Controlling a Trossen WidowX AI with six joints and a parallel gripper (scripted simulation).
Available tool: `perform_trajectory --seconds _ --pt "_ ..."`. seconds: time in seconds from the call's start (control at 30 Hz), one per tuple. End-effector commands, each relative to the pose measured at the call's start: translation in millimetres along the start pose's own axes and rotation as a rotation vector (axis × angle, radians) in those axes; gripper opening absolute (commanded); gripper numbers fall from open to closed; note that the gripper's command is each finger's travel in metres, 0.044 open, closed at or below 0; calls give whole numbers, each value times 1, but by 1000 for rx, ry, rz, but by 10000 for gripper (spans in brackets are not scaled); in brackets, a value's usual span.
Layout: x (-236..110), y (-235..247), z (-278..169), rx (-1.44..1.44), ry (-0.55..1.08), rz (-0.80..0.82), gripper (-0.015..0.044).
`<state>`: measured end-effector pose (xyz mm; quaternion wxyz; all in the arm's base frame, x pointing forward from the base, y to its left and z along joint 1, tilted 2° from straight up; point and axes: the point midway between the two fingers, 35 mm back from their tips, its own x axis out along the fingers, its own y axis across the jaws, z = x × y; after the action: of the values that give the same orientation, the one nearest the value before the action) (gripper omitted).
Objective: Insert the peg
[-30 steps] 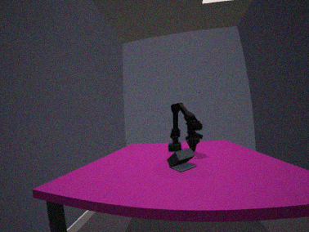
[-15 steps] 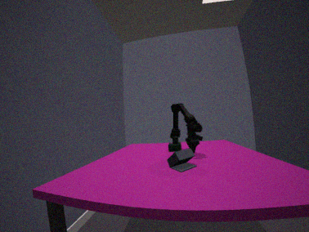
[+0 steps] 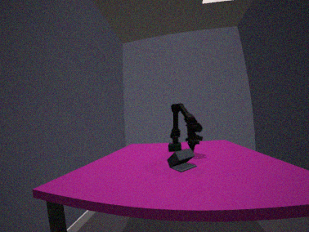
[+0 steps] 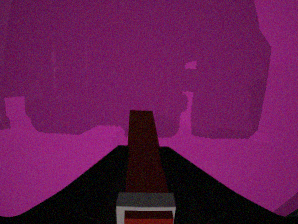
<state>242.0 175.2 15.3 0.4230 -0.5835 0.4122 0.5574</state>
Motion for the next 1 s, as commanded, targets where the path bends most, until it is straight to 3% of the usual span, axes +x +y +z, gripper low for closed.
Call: perform_trajectory --seconds 0.0,0.23,0.8,0.97 --pt "0 0 0 0 0 -1 0" --pt "-5 -1 0 0 0 0 0" --pt "-77 -2 1 -3 3 2 0" --pt "-80 -2 1 0 1 2 0"
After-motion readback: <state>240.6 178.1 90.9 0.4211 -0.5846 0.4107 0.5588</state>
